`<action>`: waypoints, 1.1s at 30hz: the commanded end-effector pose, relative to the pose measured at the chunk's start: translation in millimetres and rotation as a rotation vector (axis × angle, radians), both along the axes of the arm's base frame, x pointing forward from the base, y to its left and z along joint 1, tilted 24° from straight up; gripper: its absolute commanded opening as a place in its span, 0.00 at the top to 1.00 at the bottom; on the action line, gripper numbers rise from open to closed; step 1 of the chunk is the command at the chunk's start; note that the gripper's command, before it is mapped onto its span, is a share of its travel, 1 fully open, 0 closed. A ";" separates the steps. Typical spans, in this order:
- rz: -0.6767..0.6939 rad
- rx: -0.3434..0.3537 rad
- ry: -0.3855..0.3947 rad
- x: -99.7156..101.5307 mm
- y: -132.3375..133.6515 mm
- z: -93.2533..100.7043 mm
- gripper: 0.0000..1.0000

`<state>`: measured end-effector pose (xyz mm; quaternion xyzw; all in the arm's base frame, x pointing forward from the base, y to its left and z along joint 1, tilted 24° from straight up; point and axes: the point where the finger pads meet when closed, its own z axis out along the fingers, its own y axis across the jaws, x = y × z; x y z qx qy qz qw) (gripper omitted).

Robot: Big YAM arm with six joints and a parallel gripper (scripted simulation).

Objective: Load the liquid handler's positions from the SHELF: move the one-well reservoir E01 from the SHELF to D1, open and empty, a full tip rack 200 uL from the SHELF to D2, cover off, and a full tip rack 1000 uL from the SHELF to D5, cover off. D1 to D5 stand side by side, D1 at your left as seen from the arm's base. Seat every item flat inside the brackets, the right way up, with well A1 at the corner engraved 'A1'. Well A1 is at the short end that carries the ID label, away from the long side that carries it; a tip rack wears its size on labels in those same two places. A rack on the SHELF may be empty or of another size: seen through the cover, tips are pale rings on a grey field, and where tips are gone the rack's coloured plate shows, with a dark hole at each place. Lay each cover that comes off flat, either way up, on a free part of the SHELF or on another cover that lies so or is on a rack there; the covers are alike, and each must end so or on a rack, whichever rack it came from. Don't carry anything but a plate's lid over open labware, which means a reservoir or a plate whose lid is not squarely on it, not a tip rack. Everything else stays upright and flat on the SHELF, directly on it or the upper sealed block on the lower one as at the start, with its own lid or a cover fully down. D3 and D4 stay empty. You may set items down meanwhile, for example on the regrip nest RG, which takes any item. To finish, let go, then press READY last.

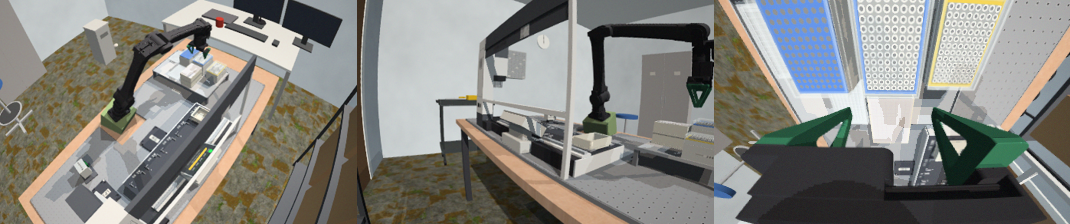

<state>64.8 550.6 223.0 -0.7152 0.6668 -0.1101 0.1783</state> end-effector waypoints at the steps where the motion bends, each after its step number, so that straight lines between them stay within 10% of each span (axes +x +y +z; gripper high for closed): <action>1: 0.004 0.052 0.000 -12.6 28.5 22.0 0.00; 13: 0.000 0.008 -0.001 -14.8 55.9 8.4 0.00; 18: -0.004 0.112 0.002 -13.0 67.3 52.4 0.00; 33: -0.009 0.014 -0.002 3.4 62.0 -5.1 0.00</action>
